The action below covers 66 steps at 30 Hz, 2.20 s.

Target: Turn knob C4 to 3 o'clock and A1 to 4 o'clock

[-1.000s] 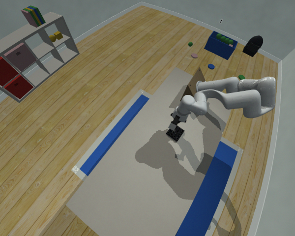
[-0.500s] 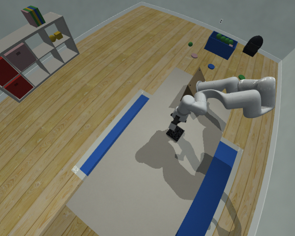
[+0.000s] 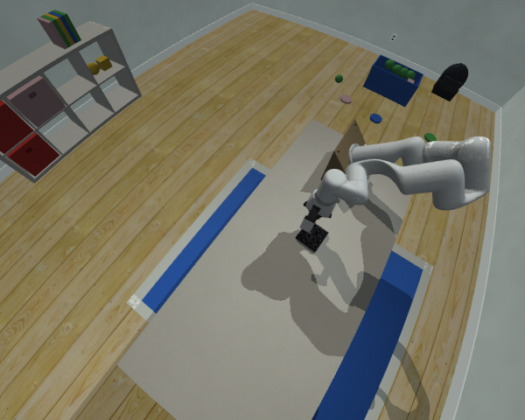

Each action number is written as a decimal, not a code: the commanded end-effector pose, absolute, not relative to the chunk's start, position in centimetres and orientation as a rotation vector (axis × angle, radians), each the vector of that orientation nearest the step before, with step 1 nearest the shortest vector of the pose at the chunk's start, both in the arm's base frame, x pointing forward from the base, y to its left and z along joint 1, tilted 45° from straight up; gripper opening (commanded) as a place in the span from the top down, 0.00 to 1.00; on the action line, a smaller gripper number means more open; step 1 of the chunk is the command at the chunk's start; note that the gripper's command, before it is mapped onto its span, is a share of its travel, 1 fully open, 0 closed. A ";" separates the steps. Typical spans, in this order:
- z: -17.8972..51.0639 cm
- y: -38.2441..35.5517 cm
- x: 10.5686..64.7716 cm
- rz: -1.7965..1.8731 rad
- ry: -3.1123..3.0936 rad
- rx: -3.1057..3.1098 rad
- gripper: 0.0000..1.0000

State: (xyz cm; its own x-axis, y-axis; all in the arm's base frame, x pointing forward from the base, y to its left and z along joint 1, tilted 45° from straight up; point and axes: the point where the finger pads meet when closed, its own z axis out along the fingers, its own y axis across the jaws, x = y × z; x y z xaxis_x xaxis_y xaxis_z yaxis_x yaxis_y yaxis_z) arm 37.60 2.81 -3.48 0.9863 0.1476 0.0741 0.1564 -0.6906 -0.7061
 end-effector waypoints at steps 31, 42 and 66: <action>-4.7 3.9 37.6 -0.019 -0.211 -2.344 0.81; -5.7 5.0 37.5 -0.019 -0.211 -2.344 0.81; -6.6 5.8 37.4 -0.019 -0.211 -2.344 0.81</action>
State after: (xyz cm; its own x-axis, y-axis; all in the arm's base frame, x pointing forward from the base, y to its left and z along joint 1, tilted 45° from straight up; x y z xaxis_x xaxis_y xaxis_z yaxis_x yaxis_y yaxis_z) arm 37.30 5.90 -6.63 0.9862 0.1477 0.0746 0.1568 -0.6904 -0.7063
